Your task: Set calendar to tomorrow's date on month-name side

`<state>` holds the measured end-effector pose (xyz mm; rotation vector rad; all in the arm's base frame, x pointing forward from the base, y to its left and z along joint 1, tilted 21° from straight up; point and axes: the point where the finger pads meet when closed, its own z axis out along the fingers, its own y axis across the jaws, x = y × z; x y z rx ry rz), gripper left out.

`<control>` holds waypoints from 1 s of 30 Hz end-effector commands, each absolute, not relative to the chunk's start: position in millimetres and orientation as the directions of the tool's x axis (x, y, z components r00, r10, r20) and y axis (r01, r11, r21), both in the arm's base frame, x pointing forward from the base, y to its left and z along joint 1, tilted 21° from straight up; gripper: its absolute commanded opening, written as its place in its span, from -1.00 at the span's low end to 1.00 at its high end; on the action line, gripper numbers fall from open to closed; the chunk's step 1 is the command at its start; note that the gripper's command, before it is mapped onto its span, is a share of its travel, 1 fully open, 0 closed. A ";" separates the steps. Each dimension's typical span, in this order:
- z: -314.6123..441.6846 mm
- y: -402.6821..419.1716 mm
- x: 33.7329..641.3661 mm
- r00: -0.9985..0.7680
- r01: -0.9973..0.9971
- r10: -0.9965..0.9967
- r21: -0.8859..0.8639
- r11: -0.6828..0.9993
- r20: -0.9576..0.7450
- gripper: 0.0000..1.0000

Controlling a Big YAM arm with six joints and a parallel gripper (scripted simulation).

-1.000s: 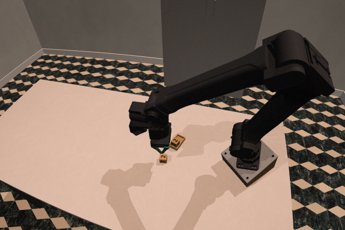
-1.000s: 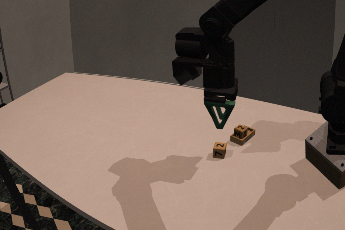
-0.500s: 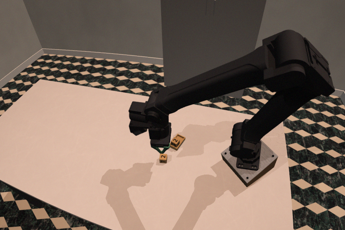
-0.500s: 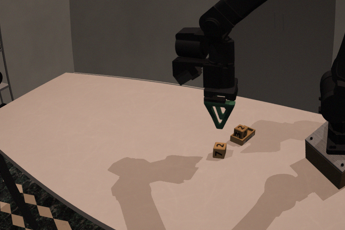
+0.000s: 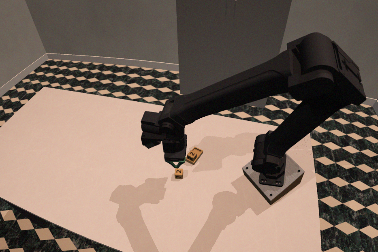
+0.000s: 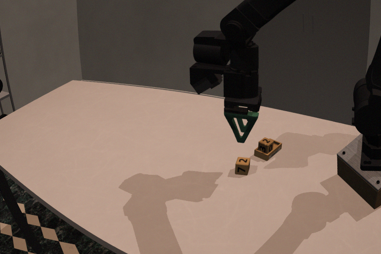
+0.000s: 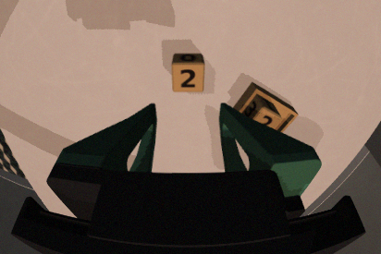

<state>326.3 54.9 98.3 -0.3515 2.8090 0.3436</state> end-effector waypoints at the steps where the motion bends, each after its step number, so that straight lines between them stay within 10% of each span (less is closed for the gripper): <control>1: 89.6 59.6 328.2 -0.932 -0.270 -0.202 0.204 0.941 -0.299 -0.11; 30: 57.9 69.2 339.2 -0.931 -0.270 -0.202 0.202 0.941 -0.305 -0.11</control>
